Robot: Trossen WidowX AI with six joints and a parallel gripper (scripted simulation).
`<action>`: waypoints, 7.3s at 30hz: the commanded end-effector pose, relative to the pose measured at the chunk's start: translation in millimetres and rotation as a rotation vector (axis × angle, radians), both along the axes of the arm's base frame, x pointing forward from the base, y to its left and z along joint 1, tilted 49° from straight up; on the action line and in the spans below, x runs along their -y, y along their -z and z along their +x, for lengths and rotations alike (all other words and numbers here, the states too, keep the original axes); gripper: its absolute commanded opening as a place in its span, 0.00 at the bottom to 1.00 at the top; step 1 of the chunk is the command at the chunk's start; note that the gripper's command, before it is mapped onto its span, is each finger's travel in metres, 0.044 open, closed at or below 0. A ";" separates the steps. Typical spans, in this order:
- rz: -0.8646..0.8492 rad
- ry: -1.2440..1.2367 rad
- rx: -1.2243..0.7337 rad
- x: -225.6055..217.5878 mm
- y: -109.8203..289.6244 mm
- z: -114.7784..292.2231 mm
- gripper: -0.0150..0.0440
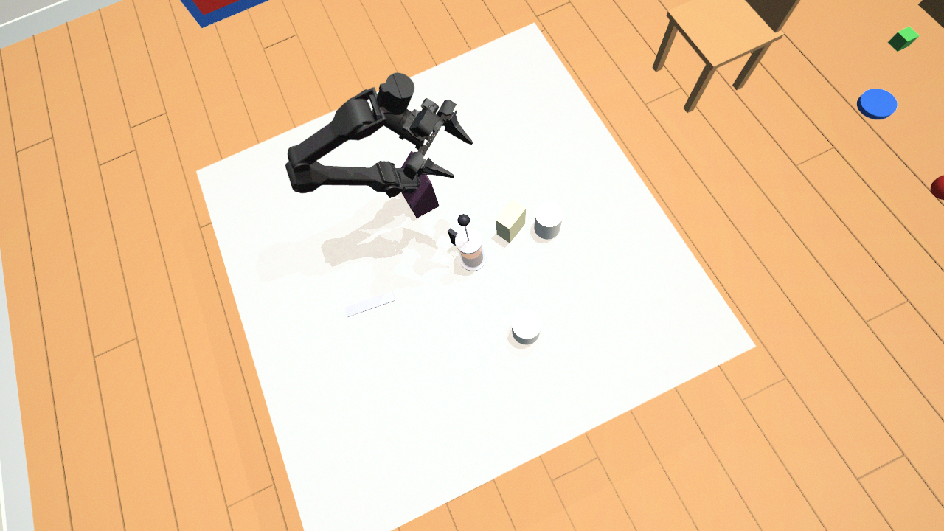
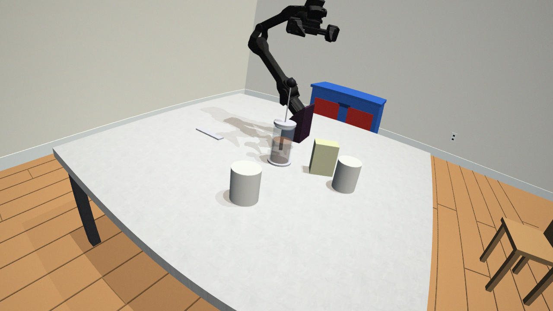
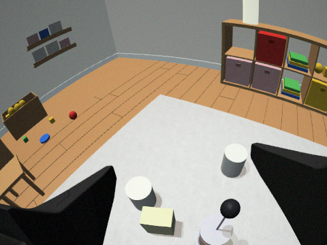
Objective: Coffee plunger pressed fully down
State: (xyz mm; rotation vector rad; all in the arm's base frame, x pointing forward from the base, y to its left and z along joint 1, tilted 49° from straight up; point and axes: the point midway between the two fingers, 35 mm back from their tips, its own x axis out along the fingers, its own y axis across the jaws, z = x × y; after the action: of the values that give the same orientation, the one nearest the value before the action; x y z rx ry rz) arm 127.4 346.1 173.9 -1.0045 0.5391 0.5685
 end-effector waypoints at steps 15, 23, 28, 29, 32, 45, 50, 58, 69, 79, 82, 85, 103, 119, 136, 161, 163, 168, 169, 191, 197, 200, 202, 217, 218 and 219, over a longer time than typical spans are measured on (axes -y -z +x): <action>0.024 0.365 0.255 113.9 55.0 49.2 1.00; 0.023 0.362 0.251 124.5 65.7 51.7 1.00; 0.023 0.363 0.249 124.7 69.5 58.1 1.00; 0.024 0.363 0.249 124.8 70.3 59.5 1.00; 0.024 0.363 0.249 125.1 72.5 63.7 1.00; 0.025 0.364 0.255 127.9 80.0 82.3 1.00; 0.025 0.363 0.257 128.7 81.1 85.8 0.96; 0.025 0.363 0.257 128.7 81.1 85.8 0.60; 0.025 0.363 0.257 128.7 81.1 85.8 0.47; 0.025 0.365 0.254 133.6 89.8 89.0 0.47; 0.025 0.366 0.252 136.1 93.9 90.5 0.47; 0.025 0.366 0.251 138.6 98.0 92.0 0.47; 0.025 0.368 0.245 155.1 121.5 100.4 0.47; 0.026 0.367 0.245 172.2 140.9 107.5 0.47; 0.025 0.363 0.255 191.9 158.3 116.6 0.47; 0.025 0.362 0.261 189.7 163.9 128.9 0.47; 0.025 0.362 0.261 189.3 163.8 129.0 0.47; 0.025 0.362 0.261 188.6 164.5 129.4 0.47; 0.025 0.362 0.261 188.5 164.6 129.5 0.47; 0.040 0.356 0.266 184.7 162.3 129.2 0.74; 0.040 0.356 0.266 184.7 162.3 129.2 1.00; 0.040 0.356 0.266 184.7 162.3 129.2 1.00; 0.049 0.327 0.266 175.7 159.1 128.0 1.00; 0.025 0.364 0.258 146.3 96.4 89.3 1.00; 0.026 0.365 0.259 146.6 96.0 89.0 1.00; 0.026 0.365 0.259 146.6 96.3 89.0 1.00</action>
State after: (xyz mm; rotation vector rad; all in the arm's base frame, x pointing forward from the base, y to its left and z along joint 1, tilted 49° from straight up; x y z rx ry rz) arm 218.9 199.4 70.8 -0.9123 0.4689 0.1284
